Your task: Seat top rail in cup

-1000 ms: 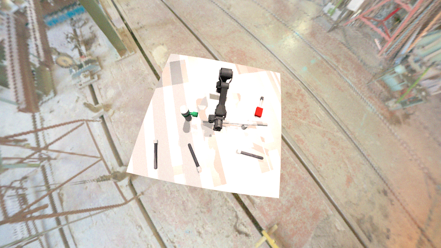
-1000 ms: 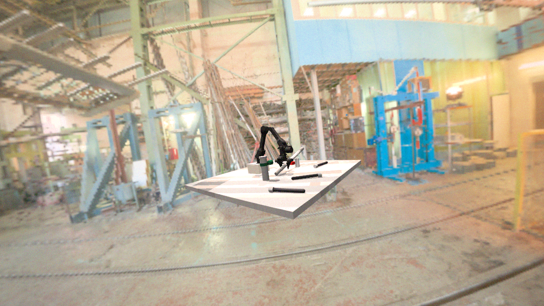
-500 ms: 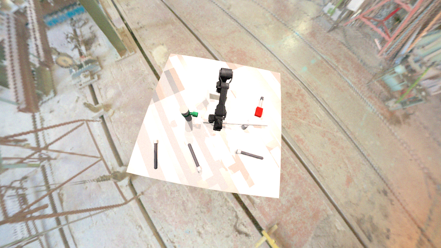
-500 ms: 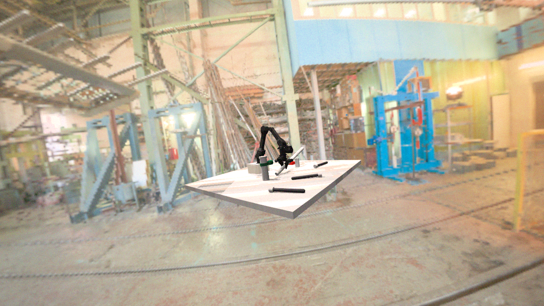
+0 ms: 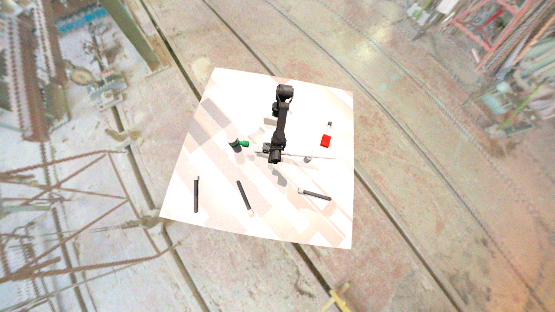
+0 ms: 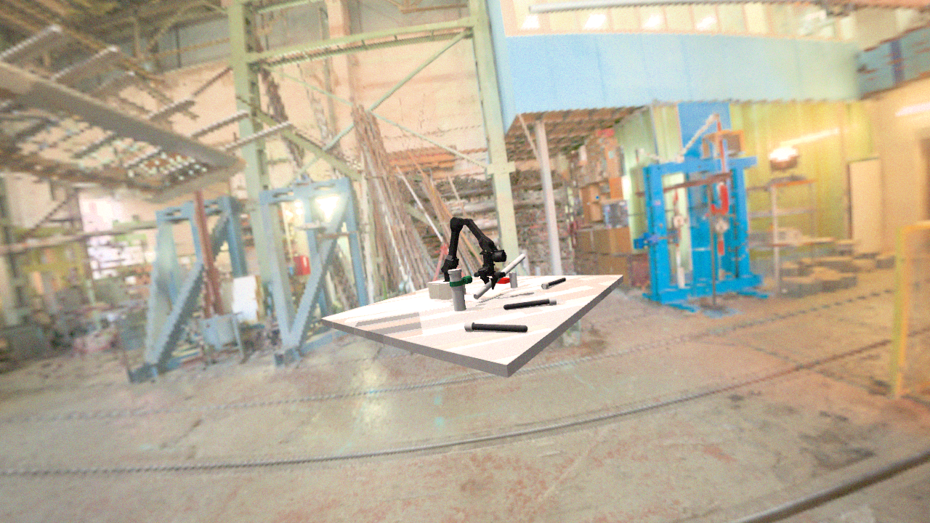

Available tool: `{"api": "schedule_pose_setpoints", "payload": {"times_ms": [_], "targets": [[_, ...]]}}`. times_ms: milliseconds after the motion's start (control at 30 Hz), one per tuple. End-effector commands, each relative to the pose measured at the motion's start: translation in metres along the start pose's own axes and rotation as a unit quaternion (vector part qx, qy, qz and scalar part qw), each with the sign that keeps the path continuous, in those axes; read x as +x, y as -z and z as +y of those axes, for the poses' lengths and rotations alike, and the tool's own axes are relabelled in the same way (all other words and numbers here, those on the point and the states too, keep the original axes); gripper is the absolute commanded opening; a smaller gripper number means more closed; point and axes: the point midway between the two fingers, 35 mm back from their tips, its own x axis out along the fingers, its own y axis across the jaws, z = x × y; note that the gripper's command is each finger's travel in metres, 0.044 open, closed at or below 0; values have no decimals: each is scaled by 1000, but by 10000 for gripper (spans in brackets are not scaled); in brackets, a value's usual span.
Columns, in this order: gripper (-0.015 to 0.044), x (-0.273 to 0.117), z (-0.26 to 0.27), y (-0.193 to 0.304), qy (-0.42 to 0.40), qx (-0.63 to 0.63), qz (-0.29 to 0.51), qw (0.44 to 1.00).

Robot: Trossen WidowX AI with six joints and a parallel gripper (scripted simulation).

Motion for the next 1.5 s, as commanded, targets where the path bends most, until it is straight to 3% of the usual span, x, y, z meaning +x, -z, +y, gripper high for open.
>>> {"api": "schedule_pose_setpoints", "payload": {"times_ms": [0, 267, 1467], "targets": [[0, -23, 4, -4, -10, 0, -38, 999], [0, -65, -1, -14, -12, 4, -118, 993], [0, -67, 0, -15, -9, 1, -107, 994]]}}
